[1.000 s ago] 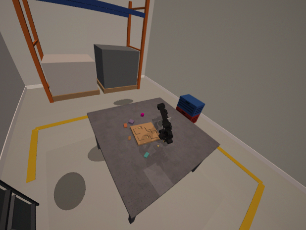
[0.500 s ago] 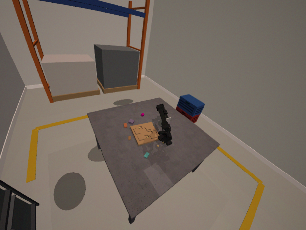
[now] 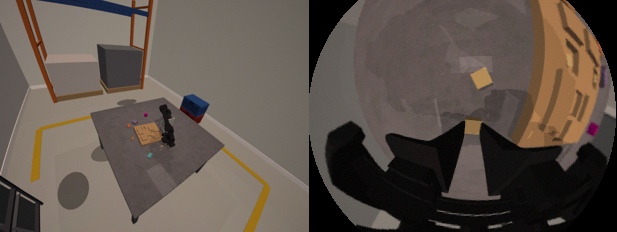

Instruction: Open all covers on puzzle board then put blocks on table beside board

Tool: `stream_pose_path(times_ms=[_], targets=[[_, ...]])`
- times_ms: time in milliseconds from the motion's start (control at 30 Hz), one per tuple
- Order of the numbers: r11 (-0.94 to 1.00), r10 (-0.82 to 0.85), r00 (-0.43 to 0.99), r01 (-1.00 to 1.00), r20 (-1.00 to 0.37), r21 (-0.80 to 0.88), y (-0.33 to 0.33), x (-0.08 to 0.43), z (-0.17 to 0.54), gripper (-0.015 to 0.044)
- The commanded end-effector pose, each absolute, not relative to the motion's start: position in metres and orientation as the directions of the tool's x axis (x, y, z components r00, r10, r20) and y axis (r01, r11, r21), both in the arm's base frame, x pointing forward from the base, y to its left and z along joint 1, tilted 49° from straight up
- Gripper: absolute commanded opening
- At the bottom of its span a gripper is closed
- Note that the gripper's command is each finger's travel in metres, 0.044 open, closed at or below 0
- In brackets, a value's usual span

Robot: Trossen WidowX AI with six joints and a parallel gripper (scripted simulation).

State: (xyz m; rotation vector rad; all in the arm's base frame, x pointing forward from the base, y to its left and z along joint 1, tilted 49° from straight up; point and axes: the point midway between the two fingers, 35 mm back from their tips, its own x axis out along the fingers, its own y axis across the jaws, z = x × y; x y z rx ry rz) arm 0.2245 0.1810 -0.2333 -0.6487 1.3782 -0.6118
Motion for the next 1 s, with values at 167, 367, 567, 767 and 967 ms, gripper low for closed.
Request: stream_pose_path(times_ms=[167, 367, 567, 767, 967], targets=[[0.678, -0.733, 0.094, 0.011, -0.674, -0.735, 0.167, 0.223, -0.242, 0.0080], [0.681, -0.730, 0.094, 0.017, -0.677, -0.732, 0.171, 0.224, -0.240, 0.0159], [0.681, -0.730, 0.094, 0.017, -0.677, -0.732, 0.171, 0.224, -0.240, 0.0316], [0.681, -0.730, 0.094, 0.016, -0.677, -0.732, 0.174, 0.224, -0.237, 0.0440], [0.682, -0.729, 0.094, 0.014, -0.678, -0.732, 0.189, 0.223, -0.225, 0.0440]])
